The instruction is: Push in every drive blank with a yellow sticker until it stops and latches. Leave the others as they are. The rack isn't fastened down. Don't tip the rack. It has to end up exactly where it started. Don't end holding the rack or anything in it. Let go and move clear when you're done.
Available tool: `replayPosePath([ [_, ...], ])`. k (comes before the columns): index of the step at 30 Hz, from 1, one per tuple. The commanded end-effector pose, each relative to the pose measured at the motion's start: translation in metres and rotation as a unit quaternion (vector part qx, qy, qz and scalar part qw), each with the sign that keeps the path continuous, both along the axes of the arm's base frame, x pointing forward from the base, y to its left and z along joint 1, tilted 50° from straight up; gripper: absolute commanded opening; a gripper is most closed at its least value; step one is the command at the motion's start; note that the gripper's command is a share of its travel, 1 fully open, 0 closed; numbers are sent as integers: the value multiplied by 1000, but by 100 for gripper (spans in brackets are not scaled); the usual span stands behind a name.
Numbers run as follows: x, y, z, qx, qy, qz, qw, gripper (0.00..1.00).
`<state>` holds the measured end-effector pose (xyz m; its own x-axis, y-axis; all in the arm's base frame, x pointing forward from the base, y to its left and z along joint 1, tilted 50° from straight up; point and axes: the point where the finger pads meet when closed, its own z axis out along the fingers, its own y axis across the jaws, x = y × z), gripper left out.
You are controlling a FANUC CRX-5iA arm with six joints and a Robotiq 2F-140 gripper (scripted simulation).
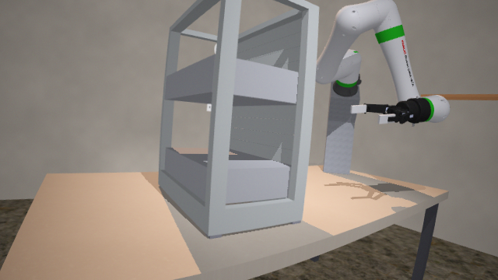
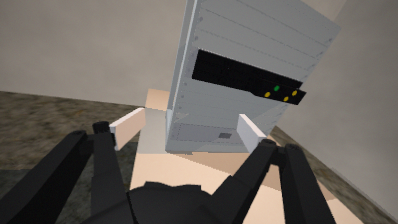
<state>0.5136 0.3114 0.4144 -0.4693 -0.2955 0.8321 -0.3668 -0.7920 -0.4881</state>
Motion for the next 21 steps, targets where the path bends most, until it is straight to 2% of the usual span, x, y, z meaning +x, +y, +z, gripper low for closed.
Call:
replayPosePath([
  [1, 0, 0, 0, 0, 0, 0, 1000, 100],
  [13, 0, -4, -2, -8, 3, -3, 1000, 100],
  [21, -2, -35, -16, -63, 22, -24, 997, 100],
])
